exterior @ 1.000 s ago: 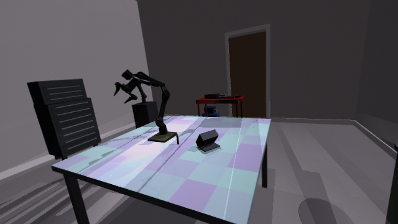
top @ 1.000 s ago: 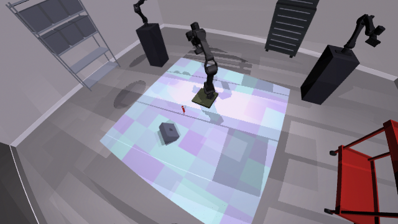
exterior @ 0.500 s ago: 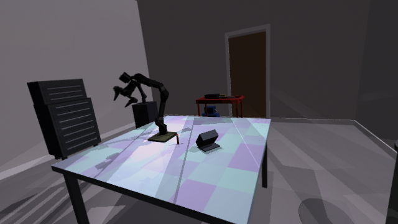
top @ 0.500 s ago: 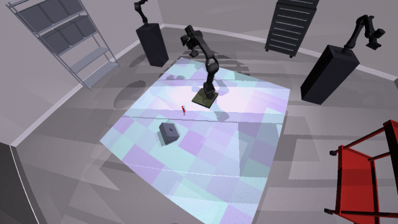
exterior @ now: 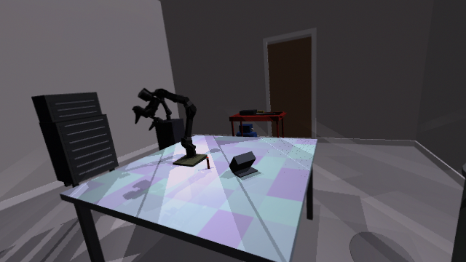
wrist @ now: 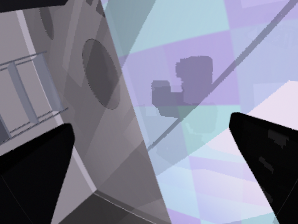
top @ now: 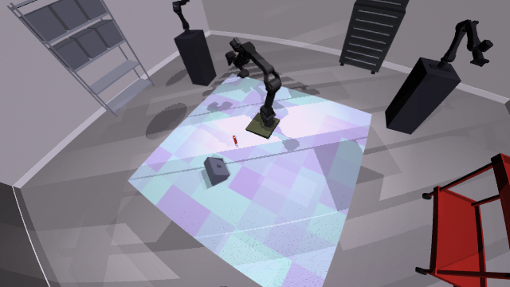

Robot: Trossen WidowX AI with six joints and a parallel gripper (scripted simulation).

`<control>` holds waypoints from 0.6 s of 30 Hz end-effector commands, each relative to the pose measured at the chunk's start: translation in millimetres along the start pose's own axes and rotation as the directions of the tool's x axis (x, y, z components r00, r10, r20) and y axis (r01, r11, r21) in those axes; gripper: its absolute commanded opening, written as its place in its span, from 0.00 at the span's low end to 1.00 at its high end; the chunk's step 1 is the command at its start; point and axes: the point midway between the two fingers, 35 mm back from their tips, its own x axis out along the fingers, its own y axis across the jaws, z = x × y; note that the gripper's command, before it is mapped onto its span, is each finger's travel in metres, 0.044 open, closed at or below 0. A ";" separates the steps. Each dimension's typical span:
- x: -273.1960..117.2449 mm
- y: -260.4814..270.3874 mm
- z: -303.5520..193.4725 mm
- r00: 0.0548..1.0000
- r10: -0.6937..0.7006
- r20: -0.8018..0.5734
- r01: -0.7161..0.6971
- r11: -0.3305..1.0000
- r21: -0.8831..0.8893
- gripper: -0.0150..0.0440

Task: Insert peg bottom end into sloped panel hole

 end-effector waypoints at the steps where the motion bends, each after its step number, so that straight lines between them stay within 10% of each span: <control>1: 6.5 -3.7 -7.8 0.999 -0.018 -0.027 0.018 1.000 0.001 1.00; 18: 31.6 -24.3 -61.1 0.982 -0.131 -0.135 0.123 0.990 -0.066 1.00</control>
